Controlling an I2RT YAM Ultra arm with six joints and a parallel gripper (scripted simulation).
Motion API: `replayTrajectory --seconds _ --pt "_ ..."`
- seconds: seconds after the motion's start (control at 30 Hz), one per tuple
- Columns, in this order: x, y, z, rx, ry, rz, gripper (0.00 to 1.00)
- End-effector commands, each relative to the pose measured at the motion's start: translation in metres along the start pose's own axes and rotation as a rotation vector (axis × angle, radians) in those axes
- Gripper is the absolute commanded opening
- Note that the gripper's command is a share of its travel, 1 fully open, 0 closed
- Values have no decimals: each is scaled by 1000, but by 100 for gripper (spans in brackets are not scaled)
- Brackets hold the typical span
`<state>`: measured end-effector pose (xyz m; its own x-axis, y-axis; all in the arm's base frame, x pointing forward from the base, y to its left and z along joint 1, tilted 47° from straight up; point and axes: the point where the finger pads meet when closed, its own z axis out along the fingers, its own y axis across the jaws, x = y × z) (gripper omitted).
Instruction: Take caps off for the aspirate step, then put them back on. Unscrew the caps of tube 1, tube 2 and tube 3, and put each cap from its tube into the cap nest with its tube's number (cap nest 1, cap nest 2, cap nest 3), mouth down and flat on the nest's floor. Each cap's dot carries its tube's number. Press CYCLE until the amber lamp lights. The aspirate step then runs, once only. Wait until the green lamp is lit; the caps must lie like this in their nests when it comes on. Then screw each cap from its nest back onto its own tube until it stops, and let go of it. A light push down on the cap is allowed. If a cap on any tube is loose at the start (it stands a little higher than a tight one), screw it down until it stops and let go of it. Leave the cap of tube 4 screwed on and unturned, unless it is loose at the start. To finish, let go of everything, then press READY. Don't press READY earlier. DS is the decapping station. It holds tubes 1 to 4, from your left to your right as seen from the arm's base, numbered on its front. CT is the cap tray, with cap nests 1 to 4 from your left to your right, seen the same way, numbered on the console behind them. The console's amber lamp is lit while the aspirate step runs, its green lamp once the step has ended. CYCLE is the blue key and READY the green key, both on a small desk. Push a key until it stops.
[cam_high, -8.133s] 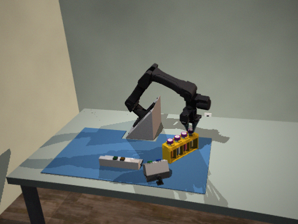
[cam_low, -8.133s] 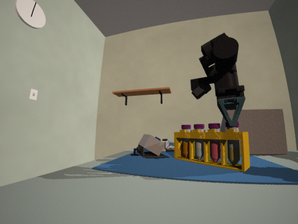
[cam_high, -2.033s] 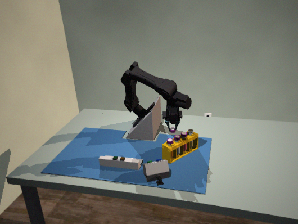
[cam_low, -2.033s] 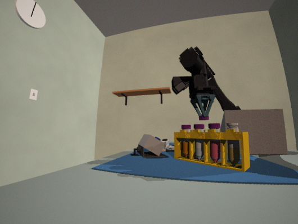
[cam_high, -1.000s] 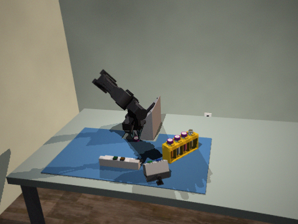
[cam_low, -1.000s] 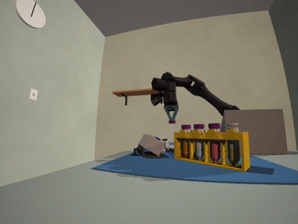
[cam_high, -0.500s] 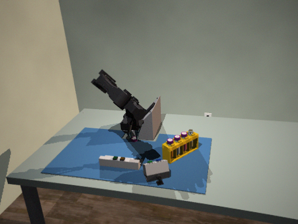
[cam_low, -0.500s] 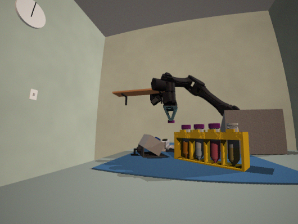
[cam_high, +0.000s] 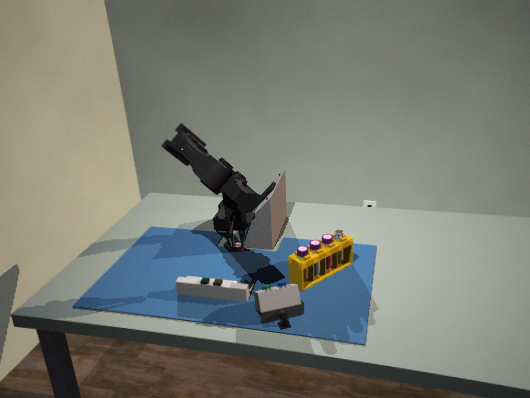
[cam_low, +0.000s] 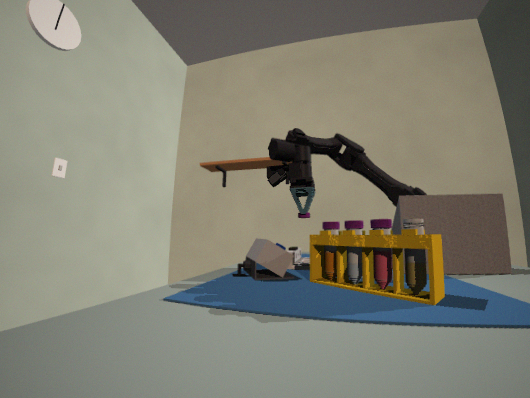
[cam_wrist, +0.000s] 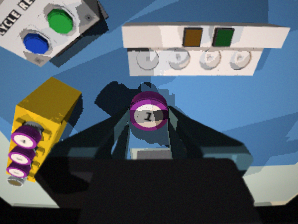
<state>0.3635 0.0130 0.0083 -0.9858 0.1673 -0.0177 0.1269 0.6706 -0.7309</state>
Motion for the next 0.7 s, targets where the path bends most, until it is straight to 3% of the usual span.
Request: replayTrajectory --seconds 0.0,0.4,0.47,0.67 --pt "-2 5 -6 -4 -34 -8 0" --pt "-6 6 54 -3 -34 -8 0" --pt "-6 6 54 -3 -34 -8 0" --pt "-7 6 84 -2 -34 -8 0"
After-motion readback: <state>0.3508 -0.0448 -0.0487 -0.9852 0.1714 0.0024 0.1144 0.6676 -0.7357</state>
